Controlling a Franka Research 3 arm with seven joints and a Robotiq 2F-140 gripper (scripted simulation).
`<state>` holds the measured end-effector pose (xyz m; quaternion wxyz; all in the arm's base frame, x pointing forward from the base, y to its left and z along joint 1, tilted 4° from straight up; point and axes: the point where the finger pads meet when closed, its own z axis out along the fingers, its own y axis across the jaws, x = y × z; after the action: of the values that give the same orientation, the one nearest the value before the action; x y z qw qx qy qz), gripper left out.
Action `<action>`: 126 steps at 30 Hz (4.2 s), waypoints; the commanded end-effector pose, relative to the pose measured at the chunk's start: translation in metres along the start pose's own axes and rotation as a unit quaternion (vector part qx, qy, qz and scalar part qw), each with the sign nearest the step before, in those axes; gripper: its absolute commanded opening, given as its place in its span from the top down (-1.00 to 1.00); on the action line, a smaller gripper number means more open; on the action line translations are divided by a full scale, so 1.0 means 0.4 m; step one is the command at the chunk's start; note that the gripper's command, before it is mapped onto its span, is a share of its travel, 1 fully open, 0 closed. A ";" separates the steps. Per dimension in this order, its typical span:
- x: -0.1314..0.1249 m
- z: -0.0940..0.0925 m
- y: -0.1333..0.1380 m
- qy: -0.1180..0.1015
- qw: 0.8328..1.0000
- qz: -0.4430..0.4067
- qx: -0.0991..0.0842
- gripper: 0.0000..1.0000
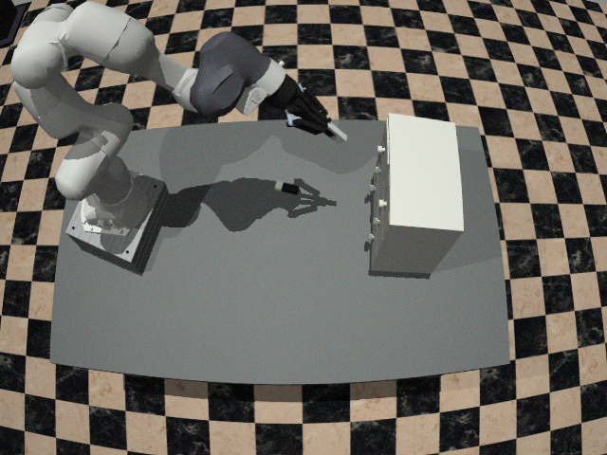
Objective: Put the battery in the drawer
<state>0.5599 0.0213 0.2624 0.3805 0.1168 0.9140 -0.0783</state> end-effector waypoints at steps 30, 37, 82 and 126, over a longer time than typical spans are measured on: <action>-0.010 -0.009 -0.022 0.024 1.000 -0.004 0.017 1.00; -0.017 -0.020 -0.029 0.040 0.999 -0.001 0.024 1.00; 0.008 -0.128 -0.041 0.176 0.984 0.004 0.028 1.00; 0.120 -0.323 0.000 0.354 0.934 -0.030 -0.035 1.00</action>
<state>0.4409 0.0587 0.3193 0.0371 0.1025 0.9940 -0.0116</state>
